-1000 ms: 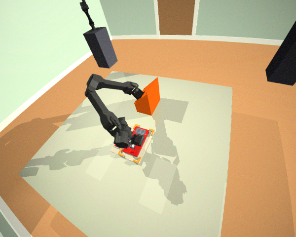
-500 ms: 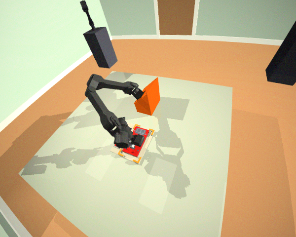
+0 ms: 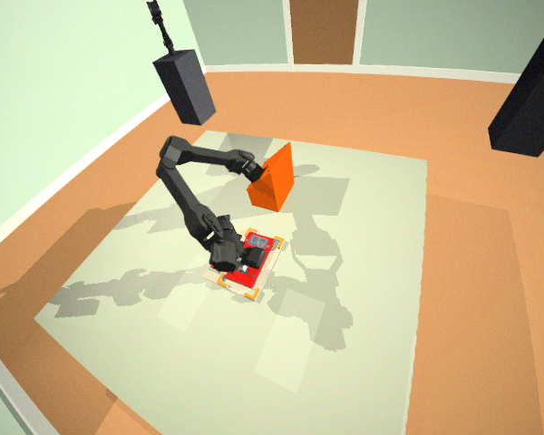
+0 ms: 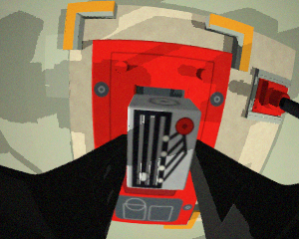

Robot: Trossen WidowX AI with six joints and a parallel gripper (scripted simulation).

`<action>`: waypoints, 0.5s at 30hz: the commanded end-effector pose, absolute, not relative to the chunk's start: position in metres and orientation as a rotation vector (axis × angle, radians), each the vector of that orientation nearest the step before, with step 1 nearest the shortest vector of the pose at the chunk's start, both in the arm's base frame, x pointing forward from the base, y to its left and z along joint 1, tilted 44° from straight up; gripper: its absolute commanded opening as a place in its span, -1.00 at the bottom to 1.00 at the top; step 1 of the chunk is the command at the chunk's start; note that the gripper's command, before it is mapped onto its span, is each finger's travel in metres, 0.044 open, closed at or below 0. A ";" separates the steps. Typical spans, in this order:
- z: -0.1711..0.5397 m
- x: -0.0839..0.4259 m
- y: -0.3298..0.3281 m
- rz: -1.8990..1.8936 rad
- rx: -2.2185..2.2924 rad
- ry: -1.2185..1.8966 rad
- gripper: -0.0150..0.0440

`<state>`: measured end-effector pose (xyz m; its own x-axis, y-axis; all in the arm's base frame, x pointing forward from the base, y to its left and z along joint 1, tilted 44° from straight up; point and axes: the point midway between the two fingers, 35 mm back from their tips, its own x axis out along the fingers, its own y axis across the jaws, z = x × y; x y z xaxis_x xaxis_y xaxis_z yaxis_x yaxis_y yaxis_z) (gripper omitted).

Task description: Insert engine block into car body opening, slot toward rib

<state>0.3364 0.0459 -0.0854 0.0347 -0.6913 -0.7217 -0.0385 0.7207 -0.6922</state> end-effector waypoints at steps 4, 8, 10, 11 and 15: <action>-0.086 0.337 0.046 -0.543 -0.645 1.473 0.05; -0.086 0.337 0.046 -0.548 -0.640 1.471 0.05; -0.086 0.337 0.046 -0.558 -0.628 1.466 0.05; -0.086 0.337 0.046 -0.563 -0.623 1.463 0.05; -0.087 0.336 0.046 -0.572 -0.613 1.459 0.05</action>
